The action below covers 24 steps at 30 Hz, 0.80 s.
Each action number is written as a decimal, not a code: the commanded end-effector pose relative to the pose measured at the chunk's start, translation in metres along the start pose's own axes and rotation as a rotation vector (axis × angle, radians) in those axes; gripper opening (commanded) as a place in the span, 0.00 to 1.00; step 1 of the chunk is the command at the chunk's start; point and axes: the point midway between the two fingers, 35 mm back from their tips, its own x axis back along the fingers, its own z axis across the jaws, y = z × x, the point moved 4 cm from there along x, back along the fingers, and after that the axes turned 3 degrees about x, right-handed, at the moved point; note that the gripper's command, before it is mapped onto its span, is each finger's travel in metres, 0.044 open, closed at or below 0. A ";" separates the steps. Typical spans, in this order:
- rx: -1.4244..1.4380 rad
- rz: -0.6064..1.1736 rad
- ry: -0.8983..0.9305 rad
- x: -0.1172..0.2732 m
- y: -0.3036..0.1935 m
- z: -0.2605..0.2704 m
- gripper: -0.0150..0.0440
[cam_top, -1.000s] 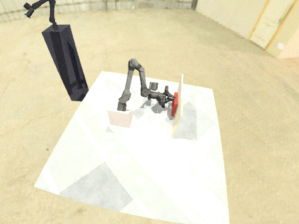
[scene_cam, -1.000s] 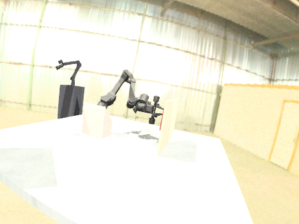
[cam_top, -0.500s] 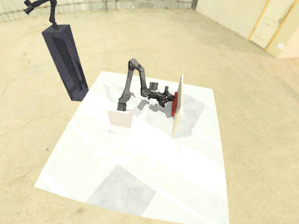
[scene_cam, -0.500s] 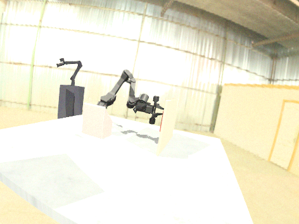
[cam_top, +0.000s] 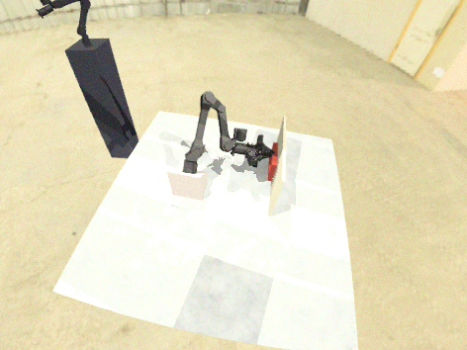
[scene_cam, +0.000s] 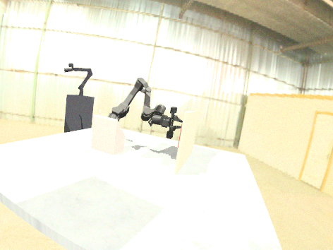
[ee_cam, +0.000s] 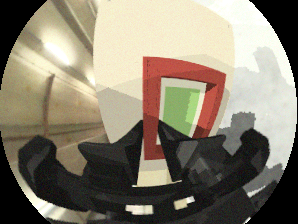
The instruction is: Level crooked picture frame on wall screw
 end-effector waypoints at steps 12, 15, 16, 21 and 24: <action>0.034 -0.001 0.000 0.020 -0.005 -0.001 0.69; 0.095 -0.002 -0.001 0.058 -0.007 -0.003 0.69; 0.116 -0.003 -0.002 0.071 -0.006 -0.004 0.69; 0.167 -0.004 -0.003 0.100 0.000 -0.005 0.69; 0.167 -0.004 -0.003 0.100 0.000 -0.005 0.69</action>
